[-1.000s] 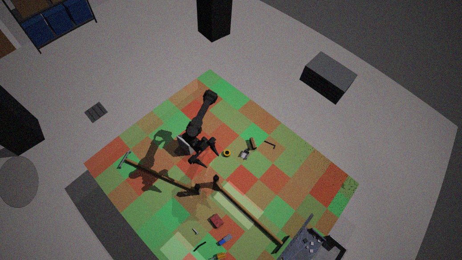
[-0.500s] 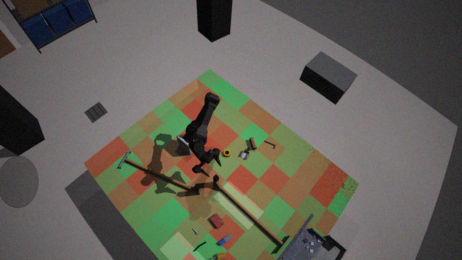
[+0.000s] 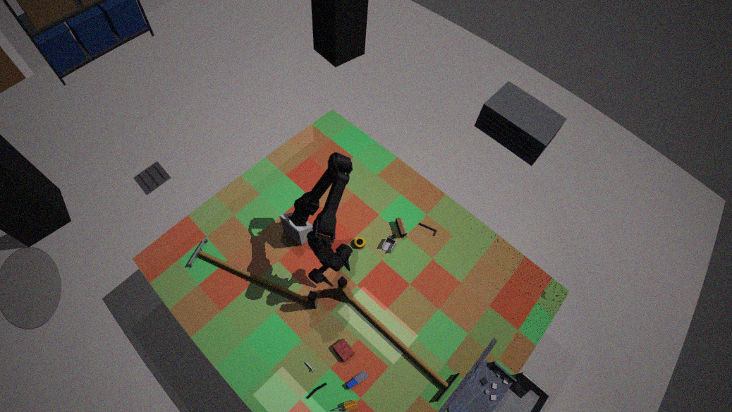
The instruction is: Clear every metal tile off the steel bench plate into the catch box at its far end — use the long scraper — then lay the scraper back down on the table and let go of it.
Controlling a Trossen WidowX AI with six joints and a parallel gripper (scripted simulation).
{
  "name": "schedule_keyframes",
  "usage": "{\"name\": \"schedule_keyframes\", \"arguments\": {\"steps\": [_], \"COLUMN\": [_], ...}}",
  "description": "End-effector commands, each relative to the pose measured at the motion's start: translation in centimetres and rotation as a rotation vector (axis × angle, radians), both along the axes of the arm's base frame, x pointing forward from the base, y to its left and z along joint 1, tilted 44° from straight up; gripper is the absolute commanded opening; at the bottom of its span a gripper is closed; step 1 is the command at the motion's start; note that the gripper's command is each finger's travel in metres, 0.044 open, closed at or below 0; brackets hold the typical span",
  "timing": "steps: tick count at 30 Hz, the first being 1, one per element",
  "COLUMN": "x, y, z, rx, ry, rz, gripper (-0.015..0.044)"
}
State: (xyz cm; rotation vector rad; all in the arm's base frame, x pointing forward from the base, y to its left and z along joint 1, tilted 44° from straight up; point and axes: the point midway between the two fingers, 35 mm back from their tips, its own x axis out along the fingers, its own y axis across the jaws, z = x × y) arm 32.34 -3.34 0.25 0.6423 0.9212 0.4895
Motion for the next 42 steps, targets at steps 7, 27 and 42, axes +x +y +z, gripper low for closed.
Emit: {"name": "schedule_keyframes", "arguments": {"steps": [7, 27, 42], "x": [-0.7, -1.3, -1.8], "y": [0.3, -2.4, -0.1], "z": [-0.5, 2.1, -0.2], "rx": [-0.017, -0.017, -0.016], "ry": [0.033, 0.034, 0.033], "rz": [0.038, 0.048, 0.048], "gripper": [0.0440, 0.0440, 0.0440]}}
